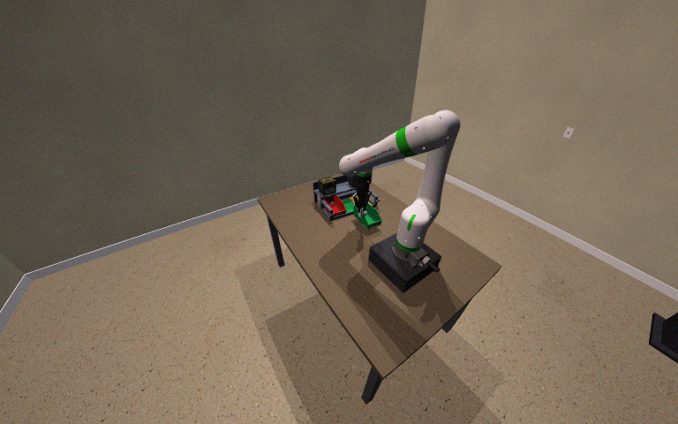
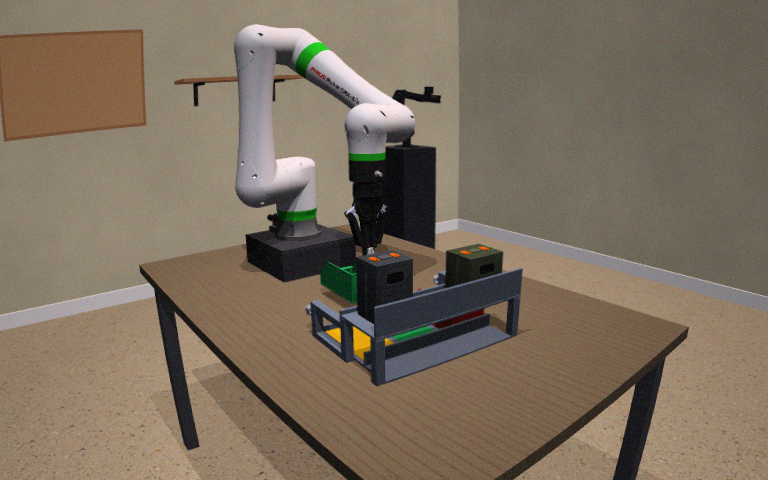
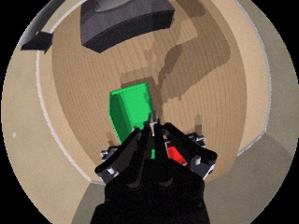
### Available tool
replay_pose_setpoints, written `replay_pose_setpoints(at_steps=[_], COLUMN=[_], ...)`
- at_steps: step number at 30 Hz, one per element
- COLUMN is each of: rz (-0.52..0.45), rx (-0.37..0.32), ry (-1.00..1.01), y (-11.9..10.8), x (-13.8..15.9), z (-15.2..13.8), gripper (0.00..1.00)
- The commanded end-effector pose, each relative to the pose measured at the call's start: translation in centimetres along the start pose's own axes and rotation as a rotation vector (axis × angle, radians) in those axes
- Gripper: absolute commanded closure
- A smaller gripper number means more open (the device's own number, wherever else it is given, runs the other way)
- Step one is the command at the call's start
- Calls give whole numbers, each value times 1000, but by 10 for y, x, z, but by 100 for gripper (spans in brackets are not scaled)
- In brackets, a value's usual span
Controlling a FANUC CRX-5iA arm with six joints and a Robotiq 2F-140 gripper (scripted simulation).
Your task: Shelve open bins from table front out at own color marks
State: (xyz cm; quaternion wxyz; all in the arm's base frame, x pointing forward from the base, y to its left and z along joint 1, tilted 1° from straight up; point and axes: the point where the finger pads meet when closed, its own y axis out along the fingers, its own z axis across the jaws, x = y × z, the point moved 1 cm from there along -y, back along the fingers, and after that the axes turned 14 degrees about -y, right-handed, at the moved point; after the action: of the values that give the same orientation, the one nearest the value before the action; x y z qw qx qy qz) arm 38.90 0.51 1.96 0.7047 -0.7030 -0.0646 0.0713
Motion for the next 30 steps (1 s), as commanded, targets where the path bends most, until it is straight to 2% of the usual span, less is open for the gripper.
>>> replay_pose_setpoints(at_steps=[1, 20, 30], rz=[0, 0, 0], rx=[0, 0, 0], ry=[0, 0, 0], y=[0, 0, 0], x=[1, 2, 20], z=[0, 0, -4], gripper=[100, 100, 100])
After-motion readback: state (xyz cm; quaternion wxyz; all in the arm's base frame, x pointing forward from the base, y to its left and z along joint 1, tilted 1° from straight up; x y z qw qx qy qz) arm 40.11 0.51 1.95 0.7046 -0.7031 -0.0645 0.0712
